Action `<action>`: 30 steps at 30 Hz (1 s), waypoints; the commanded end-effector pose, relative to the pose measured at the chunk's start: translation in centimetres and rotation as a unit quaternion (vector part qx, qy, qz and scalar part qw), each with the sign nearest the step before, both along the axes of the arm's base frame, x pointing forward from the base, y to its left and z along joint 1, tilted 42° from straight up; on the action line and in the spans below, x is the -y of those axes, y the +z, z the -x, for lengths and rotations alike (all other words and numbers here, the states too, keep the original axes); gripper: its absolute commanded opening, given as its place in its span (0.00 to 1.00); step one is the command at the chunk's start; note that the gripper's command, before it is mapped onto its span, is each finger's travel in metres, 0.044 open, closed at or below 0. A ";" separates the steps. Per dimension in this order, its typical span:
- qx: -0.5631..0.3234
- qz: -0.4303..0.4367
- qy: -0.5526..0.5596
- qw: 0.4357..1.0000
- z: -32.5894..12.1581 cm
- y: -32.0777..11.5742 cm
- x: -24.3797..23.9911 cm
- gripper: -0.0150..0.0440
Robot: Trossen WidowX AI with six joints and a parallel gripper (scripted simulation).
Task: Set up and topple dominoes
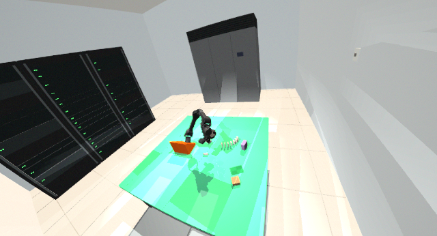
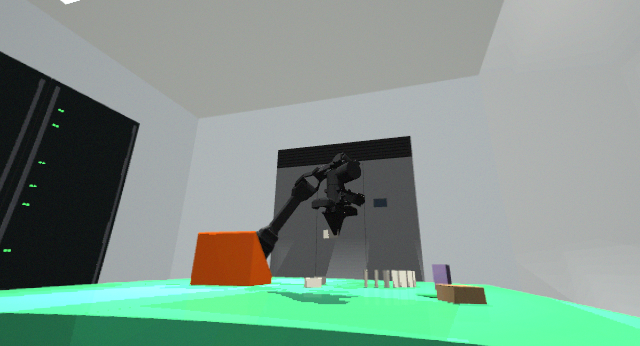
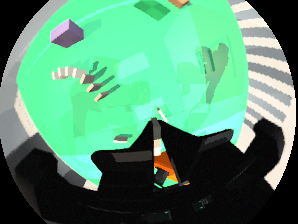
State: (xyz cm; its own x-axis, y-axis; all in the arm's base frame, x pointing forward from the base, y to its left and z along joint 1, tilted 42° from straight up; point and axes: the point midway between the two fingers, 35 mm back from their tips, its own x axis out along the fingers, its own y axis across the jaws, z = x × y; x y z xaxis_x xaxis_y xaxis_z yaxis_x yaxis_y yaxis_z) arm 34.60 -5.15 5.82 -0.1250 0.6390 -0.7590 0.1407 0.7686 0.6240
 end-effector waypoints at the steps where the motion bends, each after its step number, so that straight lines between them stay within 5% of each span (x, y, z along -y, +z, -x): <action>1: -0.006 -0.001 0.006 1.000 0.0 1.0 0.9 0.29; 9: -0.150 0.039 -0.172 0.973 2.9 -4.1 8.7 0.29; 16: -0.302 0.067 -0.350 0.884 8.5 -9.5 15.7 0.29; 30: -0.297 0.094 -0.359 0.880 8.8 -10.8 15.9 0.29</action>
State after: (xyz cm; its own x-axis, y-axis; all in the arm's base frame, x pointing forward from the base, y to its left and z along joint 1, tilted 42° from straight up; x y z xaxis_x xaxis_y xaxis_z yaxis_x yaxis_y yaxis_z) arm 25.94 -21.35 -4.27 -0.1358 0.6103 -0.7805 0.8924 0.4175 0.1712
